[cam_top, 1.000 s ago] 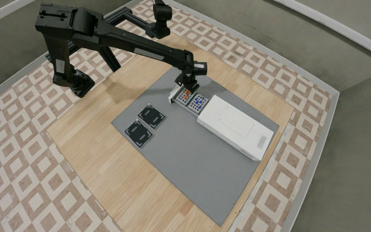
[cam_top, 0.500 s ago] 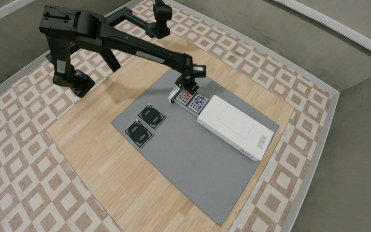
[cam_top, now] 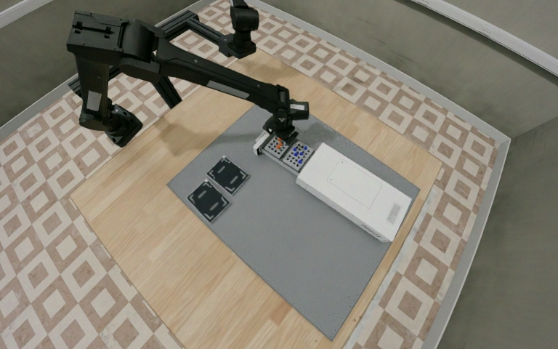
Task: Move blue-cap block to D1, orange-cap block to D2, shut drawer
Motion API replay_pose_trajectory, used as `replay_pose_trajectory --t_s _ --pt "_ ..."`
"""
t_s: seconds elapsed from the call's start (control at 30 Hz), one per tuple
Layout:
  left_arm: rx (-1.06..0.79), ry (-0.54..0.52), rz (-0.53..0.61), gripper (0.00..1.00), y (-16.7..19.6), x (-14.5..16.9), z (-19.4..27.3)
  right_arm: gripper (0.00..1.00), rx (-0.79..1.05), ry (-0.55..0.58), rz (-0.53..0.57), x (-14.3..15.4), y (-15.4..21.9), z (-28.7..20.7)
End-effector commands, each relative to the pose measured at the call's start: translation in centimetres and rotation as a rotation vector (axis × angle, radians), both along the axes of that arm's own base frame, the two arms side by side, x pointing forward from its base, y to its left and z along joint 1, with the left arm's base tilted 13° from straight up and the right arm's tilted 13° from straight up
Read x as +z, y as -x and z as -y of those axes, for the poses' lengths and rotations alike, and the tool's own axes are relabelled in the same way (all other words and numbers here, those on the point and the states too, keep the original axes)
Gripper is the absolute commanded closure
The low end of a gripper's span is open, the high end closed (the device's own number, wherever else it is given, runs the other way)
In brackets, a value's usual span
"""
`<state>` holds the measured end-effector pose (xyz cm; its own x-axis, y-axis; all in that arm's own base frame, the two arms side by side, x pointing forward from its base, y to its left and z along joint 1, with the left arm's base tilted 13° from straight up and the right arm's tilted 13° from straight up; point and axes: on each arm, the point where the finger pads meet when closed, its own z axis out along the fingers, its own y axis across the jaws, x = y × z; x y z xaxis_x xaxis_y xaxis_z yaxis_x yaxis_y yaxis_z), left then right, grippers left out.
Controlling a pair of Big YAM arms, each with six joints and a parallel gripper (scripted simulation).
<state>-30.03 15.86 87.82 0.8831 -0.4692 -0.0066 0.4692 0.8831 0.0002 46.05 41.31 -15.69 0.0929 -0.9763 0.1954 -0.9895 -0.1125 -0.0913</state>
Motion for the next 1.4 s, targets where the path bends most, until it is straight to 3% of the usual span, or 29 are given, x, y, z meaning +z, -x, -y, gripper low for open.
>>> replay_pose_trajectory --t_s 0.0,0.3,1.37 --pt "-0.002 -0.018 -0.030 1.00 -2.1 0.8 1.0 0.00 0.006 0.014 -0.013 -2.4 -0.2 1.1" --pt "-0.002 -0.018 -0.030 1.00 -2.1 0.8 1.0 0.00 0.006 0.017 -0.015 -3.7 -0.1 1.5" --pt "-0.002 -0.018 -0.030 1.00 -2.1 0.8 1.0 0.00 0.006 -0.004 0.005 -2.3 -1.6 -0.1"
